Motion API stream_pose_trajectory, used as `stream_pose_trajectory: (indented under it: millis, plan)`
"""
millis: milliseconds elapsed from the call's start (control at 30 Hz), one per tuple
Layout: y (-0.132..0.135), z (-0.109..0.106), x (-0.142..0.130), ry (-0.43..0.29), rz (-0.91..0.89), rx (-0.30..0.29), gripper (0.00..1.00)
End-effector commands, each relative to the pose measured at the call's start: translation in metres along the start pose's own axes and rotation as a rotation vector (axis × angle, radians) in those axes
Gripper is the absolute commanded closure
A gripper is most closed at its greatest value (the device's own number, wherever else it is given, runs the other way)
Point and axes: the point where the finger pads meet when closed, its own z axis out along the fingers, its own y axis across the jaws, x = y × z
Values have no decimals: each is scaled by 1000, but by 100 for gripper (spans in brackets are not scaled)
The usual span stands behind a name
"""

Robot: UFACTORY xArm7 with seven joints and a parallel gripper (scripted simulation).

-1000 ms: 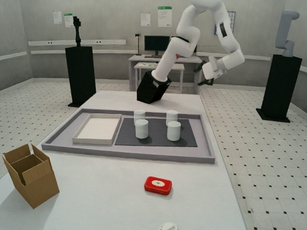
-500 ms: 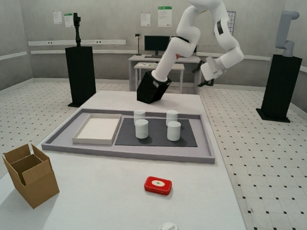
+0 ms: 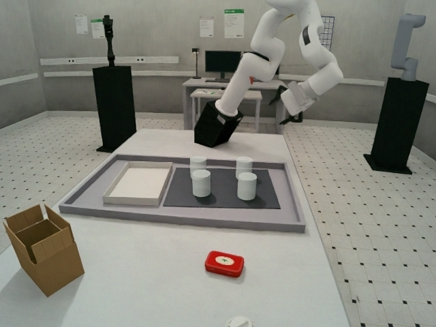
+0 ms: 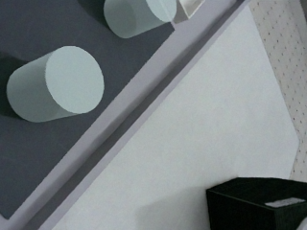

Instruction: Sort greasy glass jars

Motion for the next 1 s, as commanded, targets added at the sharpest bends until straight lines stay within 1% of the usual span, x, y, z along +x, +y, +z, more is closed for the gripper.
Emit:
stream_pose_trajectory:
  millis: [0,367,433,933,967]
  plan:
    - [-2,-2,12,-15,-38,22,0]
    - [-3,-4,44,-44,-142,76,0]
    - [-3,-4,44,-44,-142,76,0]
    - [1,-4,91,-61,-277,151,0]
    - [1,-4,91,-61,-277,151,0]
